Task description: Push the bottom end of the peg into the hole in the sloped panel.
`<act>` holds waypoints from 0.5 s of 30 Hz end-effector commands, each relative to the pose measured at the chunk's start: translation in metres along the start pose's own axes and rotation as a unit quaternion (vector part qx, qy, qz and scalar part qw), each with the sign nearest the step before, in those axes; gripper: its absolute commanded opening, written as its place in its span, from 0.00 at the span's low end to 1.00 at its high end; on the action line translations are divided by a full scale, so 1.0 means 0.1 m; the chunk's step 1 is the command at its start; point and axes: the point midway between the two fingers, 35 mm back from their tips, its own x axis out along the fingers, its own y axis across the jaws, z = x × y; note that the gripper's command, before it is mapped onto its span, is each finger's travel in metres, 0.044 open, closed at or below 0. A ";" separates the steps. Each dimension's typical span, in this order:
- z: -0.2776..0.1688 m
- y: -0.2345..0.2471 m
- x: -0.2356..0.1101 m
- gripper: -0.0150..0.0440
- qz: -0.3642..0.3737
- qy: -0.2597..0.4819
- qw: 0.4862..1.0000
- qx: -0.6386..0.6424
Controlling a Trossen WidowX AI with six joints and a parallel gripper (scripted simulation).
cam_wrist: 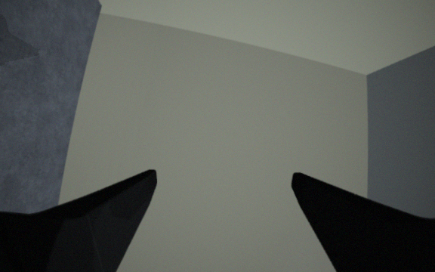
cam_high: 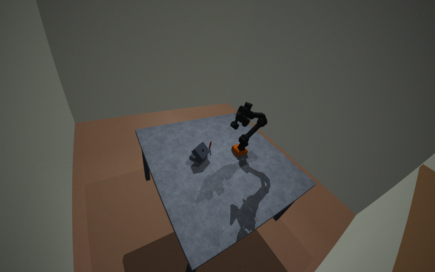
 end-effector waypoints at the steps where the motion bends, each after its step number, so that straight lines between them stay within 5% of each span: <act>1: -0.12 0.11 0.07 1.00 0.029 0.020 0.999 0.037; 15: -0.58 0.84 0.27 1.00 0.165 0.112 0.960 0.199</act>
